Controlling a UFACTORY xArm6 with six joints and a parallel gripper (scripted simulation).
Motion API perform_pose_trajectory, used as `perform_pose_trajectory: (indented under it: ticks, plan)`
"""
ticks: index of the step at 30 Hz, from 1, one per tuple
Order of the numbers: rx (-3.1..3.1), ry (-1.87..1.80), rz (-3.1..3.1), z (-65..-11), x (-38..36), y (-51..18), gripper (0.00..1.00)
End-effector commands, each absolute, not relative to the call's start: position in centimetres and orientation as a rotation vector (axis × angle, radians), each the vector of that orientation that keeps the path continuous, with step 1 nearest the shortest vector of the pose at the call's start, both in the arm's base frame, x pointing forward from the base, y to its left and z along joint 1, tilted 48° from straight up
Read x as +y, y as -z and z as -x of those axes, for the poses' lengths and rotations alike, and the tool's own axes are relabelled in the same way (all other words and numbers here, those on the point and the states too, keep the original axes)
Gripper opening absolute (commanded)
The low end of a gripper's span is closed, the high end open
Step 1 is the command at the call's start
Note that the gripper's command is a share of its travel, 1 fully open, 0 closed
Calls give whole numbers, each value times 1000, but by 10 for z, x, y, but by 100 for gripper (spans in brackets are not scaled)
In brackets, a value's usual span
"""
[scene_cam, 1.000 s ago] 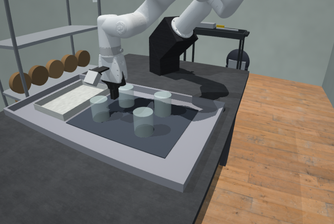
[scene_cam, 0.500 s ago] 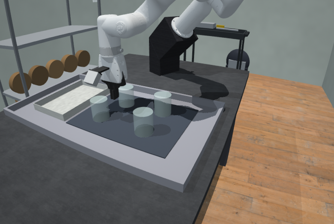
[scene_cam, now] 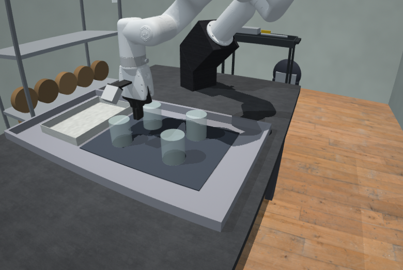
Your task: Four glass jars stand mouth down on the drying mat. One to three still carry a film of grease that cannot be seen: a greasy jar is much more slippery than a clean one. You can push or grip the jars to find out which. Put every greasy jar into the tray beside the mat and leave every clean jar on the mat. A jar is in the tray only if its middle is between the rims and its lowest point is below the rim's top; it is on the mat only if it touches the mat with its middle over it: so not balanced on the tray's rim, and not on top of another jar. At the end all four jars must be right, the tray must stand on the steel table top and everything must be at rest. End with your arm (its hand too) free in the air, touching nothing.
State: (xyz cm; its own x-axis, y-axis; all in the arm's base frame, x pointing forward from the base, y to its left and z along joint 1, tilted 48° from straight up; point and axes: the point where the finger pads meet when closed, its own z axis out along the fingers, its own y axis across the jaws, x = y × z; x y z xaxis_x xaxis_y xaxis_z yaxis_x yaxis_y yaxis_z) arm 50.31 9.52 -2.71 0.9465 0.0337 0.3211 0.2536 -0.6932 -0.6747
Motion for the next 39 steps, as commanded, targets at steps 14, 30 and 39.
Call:
perform_pose_trajectory:
  ticks: [14,30,39]
  plan:
    - [-201,369,2318,-489,39,-25,0]
    - [-201,369,2318,-455,111,-92,0]
    - [-201,369,2318,-437,149,-128,0]
